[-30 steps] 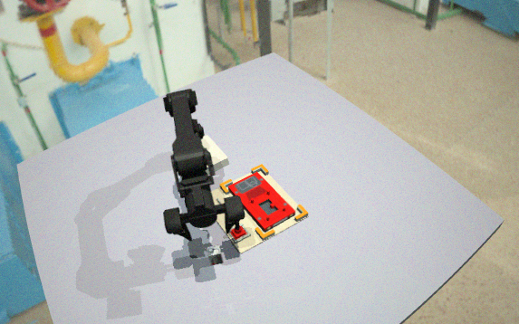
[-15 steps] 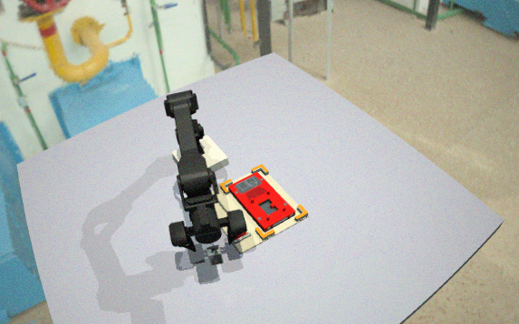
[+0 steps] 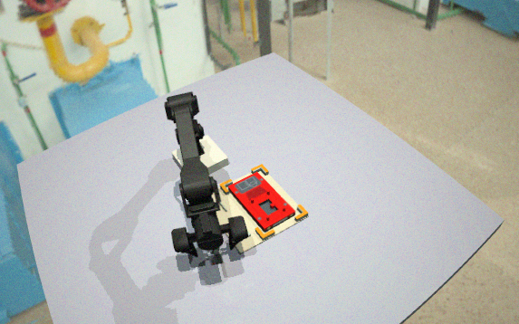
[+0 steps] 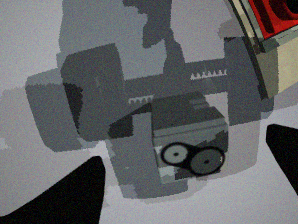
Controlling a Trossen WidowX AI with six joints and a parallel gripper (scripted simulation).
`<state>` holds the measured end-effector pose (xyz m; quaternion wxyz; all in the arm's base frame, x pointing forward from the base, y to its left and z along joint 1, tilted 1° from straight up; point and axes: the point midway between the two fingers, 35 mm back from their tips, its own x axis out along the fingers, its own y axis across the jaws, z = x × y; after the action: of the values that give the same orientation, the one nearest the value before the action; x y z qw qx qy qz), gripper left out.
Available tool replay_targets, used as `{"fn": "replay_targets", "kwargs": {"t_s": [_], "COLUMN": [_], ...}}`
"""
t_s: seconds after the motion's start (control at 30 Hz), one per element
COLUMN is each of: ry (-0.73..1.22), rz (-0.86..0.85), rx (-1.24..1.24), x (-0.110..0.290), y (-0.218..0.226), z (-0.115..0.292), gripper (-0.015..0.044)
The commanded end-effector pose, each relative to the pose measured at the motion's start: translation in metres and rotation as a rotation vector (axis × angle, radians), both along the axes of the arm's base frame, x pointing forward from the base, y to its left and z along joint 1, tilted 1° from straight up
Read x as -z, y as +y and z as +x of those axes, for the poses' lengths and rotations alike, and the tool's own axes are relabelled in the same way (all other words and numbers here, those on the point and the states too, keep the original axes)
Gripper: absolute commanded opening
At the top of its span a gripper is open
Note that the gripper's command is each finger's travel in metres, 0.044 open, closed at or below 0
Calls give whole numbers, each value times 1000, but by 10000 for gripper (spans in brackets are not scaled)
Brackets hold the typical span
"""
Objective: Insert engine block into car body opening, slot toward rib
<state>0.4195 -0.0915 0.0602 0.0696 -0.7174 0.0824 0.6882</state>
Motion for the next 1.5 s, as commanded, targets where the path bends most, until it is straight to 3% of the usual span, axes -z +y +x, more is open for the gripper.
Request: {"fn": "replay_targets", "kwargs": {"t_s": [0.0, 0.53, 0.9, 1.17, 1.3, 1.47], "ry": [0, 1, 1, 1, 0, 0], "rz": [-2, -1, -1, -1, -1, 0], "rx": [-5, -6, -6, -6, -6, -7], "x": [8, 31, 31, 31, 26, 11], "y": [0, 0, 0, 0, 0, 1], "z": [0, 0, 0, 0, 0, 2], "gripper": [440, 440, 151, 98, 0, 0]}}
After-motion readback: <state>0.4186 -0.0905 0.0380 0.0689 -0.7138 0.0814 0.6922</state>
